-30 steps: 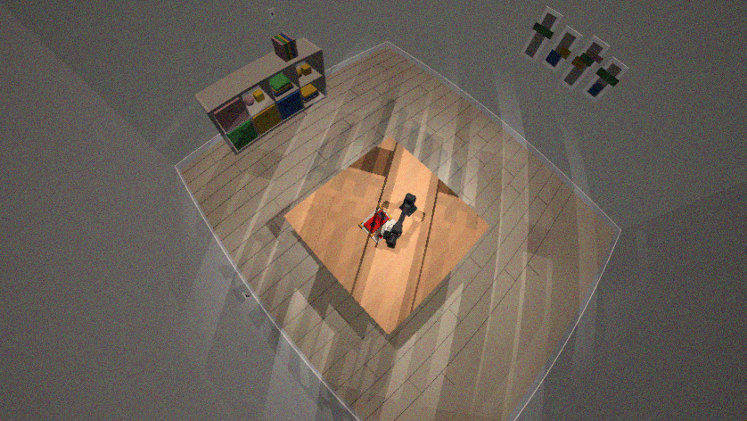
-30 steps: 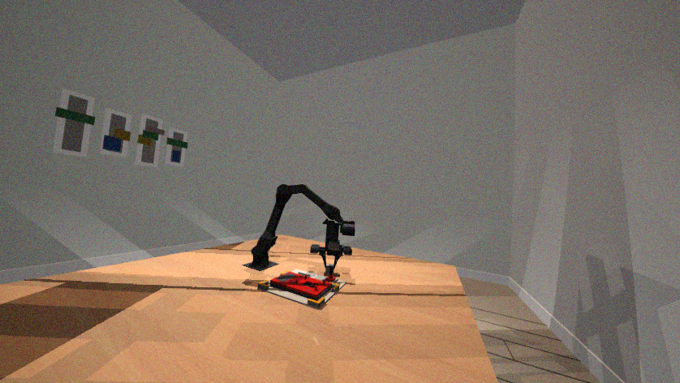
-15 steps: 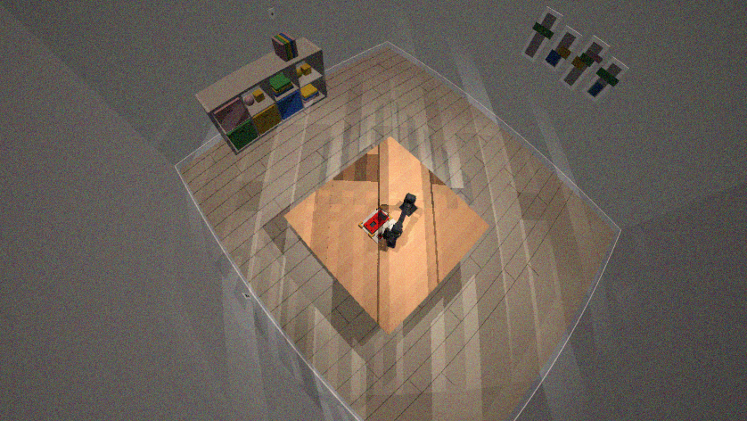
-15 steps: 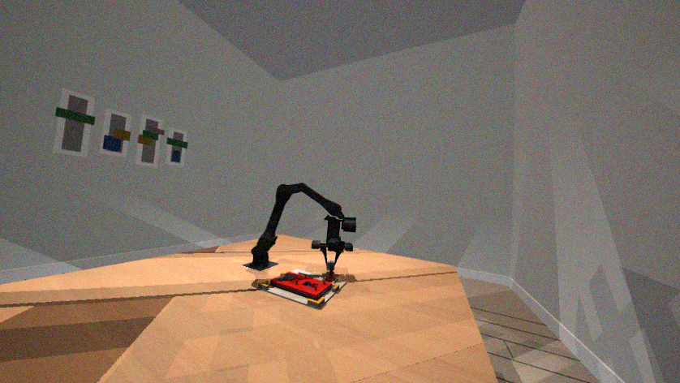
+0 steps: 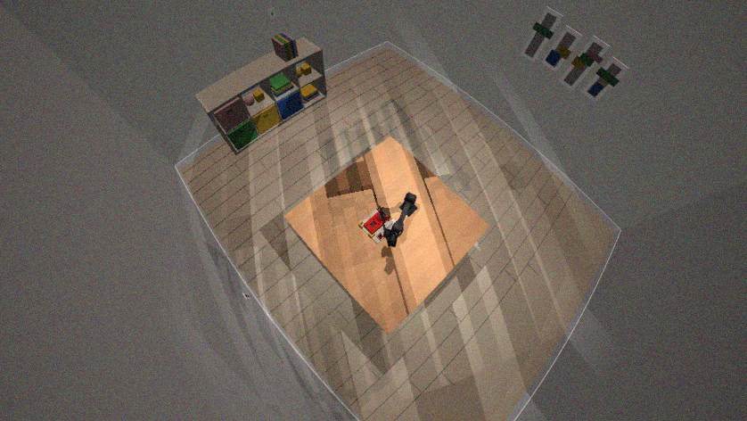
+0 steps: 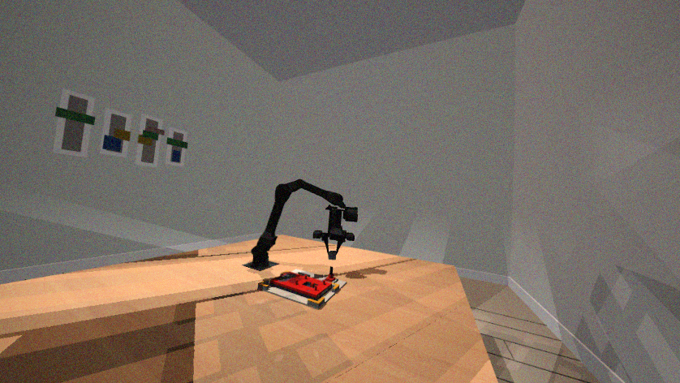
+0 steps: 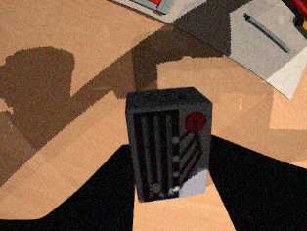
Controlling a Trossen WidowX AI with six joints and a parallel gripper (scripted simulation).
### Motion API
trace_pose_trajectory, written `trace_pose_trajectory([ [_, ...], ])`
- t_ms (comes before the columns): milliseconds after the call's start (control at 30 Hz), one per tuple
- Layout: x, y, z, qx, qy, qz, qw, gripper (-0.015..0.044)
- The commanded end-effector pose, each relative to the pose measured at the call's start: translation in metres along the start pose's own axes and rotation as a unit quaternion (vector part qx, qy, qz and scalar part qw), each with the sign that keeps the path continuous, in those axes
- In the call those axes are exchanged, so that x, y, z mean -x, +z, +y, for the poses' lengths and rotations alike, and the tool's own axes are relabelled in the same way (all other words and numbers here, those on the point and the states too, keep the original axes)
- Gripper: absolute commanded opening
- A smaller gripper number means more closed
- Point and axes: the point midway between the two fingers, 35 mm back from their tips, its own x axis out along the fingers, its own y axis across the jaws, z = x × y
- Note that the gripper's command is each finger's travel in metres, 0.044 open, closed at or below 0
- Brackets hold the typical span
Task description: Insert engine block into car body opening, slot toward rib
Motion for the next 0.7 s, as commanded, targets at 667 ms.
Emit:
trace_pose_trajectory([
  [667, 0.057, 0.004, -0.007, 0.012, 0.004, -0.003, 1.0, 0.0],
])
